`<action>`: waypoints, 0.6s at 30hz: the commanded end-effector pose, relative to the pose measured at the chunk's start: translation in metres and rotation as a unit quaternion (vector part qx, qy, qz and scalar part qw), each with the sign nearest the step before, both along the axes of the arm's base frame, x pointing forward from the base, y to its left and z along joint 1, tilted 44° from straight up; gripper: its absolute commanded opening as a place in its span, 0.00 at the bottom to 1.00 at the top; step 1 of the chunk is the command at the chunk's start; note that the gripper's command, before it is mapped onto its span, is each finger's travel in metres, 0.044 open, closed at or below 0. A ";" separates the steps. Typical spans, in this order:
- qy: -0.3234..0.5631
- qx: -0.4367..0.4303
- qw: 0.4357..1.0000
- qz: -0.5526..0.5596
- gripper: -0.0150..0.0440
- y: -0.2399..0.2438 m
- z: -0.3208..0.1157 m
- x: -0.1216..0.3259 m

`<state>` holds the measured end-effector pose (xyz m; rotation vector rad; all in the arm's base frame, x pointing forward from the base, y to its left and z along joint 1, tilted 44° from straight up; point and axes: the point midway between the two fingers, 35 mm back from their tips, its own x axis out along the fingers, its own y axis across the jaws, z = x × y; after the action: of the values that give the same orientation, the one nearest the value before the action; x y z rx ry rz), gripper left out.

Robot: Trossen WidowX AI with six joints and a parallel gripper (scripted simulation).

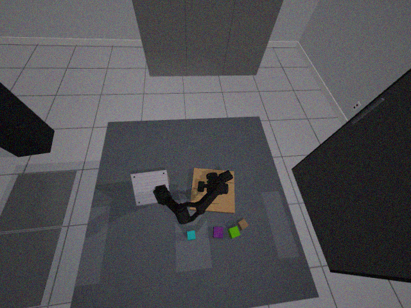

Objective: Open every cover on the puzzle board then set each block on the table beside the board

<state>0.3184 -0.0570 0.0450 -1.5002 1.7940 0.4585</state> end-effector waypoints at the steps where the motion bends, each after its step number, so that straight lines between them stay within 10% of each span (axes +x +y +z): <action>1: 0.003 -0.003 1.000 0.001 0.25 -0.004 -0.003 -0.001; 18: 0.002 -0.003 1.000 0.001 0.25 -0.016 -0.015 -0.001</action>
<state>0.3179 -0.0695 0.0324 -1.5009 1.7938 0.4579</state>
